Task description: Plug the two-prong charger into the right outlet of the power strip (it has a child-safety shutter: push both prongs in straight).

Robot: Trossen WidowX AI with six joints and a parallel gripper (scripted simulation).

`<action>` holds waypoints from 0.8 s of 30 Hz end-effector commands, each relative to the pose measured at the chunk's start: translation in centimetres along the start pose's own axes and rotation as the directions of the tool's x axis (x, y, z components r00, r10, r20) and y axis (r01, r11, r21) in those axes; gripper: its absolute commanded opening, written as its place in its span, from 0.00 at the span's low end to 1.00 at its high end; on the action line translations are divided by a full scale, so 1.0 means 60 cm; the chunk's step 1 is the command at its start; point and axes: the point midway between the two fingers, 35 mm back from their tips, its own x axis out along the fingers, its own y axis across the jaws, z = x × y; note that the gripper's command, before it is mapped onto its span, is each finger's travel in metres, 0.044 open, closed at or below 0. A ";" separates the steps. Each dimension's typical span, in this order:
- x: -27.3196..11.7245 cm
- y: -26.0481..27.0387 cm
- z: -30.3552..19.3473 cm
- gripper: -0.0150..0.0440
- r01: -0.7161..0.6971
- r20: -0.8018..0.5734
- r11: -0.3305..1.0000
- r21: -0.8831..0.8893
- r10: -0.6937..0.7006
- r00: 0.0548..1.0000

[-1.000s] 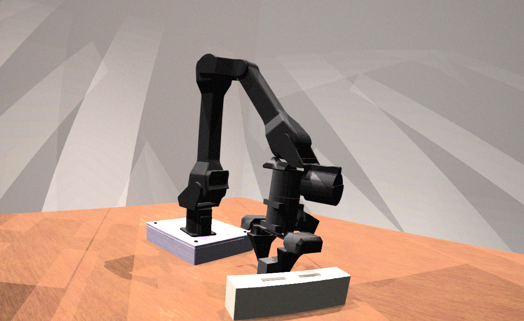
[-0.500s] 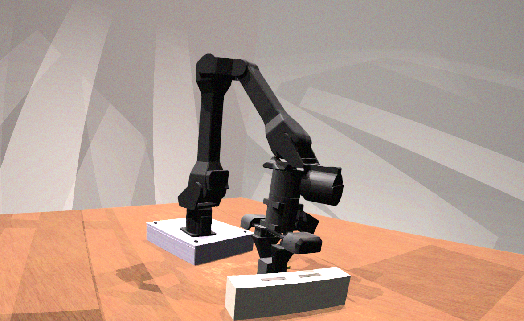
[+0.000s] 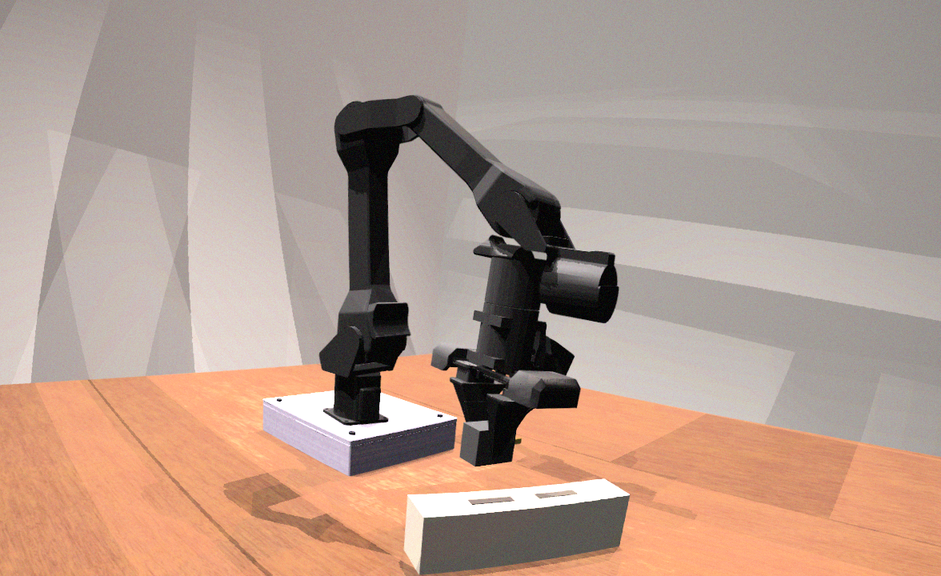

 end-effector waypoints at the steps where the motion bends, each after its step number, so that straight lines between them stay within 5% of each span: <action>1: -0.015 -0.001 -0.003 0.25 0.011 0.002 1.000 -0.002 -0.011 1.000; 24: 0.005 -0.002 -0.020 0.25 -0.011 0.015 0.929 0.371 0.006 1.000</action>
